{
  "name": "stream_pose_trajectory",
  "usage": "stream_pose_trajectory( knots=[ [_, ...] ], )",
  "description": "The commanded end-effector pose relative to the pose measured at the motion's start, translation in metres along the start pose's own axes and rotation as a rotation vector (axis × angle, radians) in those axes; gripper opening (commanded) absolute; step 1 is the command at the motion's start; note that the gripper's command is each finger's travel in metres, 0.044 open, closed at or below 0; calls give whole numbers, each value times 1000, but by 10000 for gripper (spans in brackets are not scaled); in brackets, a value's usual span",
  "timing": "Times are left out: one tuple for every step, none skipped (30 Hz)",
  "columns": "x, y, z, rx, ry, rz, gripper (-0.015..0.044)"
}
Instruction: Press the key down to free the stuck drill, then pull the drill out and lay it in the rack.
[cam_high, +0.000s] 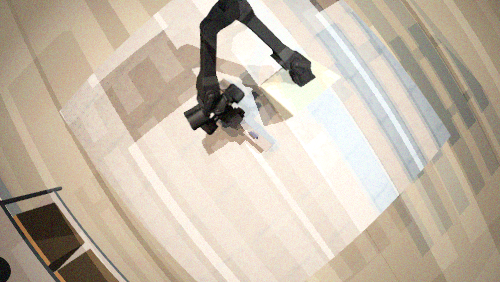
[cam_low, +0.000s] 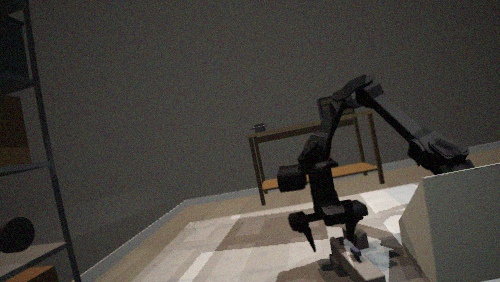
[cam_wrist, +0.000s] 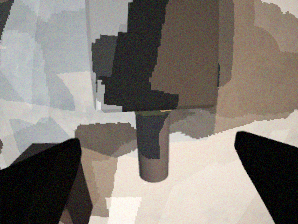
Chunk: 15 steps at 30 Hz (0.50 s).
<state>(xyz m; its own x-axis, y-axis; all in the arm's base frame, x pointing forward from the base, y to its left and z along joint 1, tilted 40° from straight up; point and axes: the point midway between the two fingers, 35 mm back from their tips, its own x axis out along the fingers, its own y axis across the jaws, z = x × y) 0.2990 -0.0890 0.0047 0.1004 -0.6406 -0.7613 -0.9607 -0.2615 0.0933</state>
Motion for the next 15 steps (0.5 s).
stream_pose_trajectory(
  knots=[
    [8, 4, 3, -9, -1, 9, 440],
    [10, 4, 4, -9, -1, 9, 440],
    [11, 4, 4, -9, -1, 9, 440],
    [13, 4, 5, -9, -1, 9, 440],
    [14, 5, 5, -9, -1, 9, 440],
    [14, 5, 5, -9, -1, 9, 440],
    [15, 5, 5, -9, -1, 9, 440],
    [15, 5, 5, -9, -1, 9, 440],
    [15, 5, 5, -9, -1, 9, 440],
    [15, 5, 5, -9, -1, 9, 440],
    [12, 2, 3, -1, 1, 4, 414],
    [12, 2, 3, -1, 1, 4, 387],
    [12, 2, 3, -1, 1, 4, 361],
    [12, 2, 3, -1, 1, 4, 335],
    [12, 2, 3, -1, 1, 4, 309]
  ],
)
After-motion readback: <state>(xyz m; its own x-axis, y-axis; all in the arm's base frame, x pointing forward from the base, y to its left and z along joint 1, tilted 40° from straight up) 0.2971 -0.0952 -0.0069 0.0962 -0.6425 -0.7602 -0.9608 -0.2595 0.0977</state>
